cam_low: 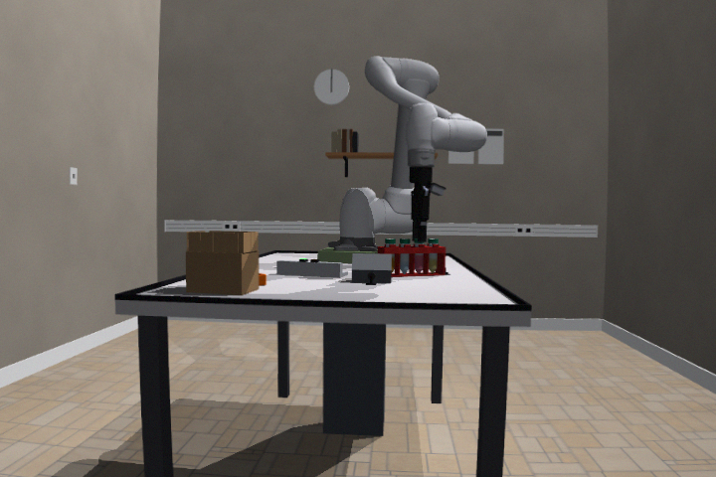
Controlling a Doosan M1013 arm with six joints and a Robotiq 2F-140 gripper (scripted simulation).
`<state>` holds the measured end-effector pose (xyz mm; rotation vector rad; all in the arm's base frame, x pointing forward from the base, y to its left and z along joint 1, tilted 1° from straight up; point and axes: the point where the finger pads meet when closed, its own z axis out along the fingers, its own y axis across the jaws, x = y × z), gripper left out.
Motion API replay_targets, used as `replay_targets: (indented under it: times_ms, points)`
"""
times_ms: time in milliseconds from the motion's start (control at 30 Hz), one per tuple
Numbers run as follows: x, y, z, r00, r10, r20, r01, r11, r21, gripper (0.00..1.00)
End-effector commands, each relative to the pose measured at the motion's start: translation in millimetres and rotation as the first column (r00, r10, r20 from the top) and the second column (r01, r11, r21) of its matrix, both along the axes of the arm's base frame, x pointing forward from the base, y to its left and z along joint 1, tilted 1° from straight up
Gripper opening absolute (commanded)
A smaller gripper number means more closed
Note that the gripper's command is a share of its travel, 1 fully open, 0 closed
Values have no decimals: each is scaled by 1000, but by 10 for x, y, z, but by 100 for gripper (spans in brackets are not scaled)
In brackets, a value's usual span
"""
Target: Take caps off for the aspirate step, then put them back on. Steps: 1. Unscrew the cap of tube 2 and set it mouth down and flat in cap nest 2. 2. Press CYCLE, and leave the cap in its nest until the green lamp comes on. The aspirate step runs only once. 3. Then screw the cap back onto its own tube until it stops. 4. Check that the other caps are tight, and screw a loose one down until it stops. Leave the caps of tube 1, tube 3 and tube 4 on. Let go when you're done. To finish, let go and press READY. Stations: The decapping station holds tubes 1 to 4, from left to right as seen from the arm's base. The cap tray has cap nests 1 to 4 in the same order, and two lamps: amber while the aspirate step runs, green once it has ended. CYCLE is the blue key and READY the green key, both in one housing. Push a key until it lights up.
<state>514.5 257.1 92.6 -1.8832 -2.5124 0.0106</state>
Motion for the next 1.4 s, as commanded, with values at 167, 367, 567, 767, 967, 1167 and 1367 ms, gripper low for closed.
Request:
replay_targets:
  times_ms: [167, 367, 567, 767, 967, 1167, 1367]
  points:
    - [1, 1, 5, 917, 399, -1, -399, 917, 15, 41]
    - [1, 1, 5, 842, 540, 1, -540, 842, 16, 41]
    - [1, 1, 5, 792, 611, 2, -611, 792, 16, 41]
    - [1, 1, 5, 792, 611, 2, -611, 792, 16, 30]
    - [1, 1, 5, 792, 611, 2, -611, 792, 16, 30]
    - [2, 0, 5, 821, 571, 1, -571, 821, 16, 30]
    - [2, 0, 6, 953, 302, -2, -302, 953, 14, 30]
